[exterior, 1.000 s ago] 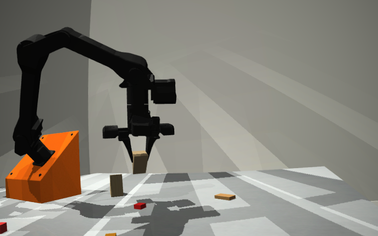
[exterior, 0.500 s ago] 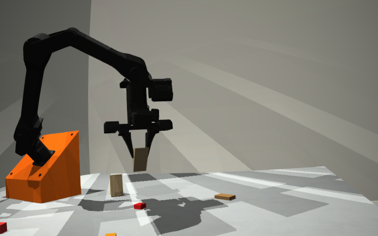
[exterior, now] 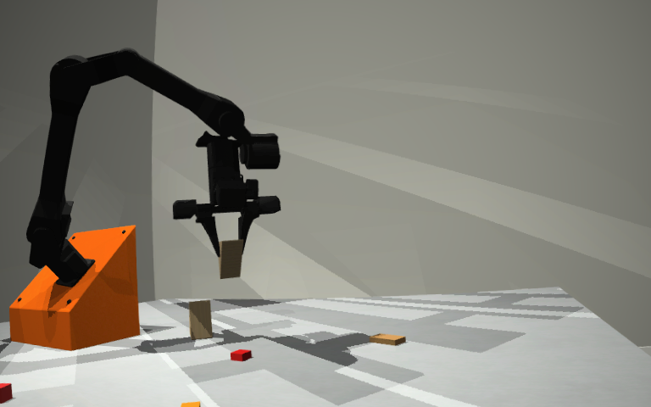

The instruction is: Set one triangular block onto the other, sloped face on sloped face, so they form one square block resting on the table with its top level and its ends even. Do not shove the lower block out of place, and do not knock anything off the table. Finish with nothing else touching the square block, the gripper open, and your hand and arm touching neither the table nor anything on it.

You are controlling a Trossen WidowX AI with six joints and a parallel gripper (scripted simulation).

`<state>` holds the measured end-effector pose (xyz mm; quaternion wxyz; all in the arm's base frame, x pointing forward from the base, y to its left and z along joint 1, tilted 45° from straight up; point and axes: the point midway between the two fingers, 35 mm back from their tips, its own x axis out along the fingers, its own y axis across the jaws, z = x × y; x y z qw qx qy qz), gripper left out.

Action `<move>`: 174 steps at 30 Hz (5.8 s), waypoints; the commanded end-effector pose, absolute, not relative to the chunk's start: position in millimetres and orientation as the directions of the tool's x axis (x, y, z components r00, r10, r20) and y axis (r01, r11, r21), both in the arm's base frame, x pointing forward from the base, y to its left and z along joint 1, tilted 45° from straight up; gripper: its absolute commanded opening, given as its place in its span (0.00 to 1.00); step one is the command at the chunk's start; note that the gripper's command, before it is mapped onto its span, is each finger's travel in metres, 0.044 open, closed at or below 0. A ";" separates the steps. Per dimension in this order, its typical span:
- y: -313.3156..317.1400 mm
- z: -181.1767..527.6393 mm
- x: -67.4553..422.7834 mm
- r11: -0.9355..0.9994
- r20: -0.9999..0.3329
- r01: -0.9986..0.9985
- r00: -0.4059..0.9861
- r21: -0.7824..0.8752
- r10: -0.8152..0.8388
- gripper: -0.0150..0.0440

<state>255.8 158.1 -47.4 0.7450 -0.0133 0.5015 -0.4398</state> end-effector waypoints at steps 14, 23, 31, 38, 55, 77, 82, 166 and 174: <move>183.3 -56.6 177.0 0.602 -0.730 0.642 0.095 -0.475 -0.677 0.25; 187.2 -58.6 139.6 0.590 -0.717 0.648 0.095 -0.482 -0.690 0.25; 171.2 -70.1 147.9 0.591 -0.718 0.647 0.095 -0.481 -0.690 0.25; 144.3 -86.0 158.9 0.590 -0.717 0.648 0.096 -0.481 -0.690 0.25; 98.1 -109.7 176.8 0.587 -0.713 0.649 0.097 -0.483 -0.694 0.25; 96.5 -108.5 179.3 0.588 -0.711 0.648 0.101 -0.484 -0.696 0.25; 96.5 -108.5 179.3 0.588 -0.711 0.648 0.101 -0.484 -0.696 0.25; 76.3 -120.4 188.5 0.586 -0.710 0.649 0.099 -0.485 -0.697 0.30; 76.3 -120.4 188.5 0.586 -0.710 0.649 0.099 -0.485 -0.697 0.65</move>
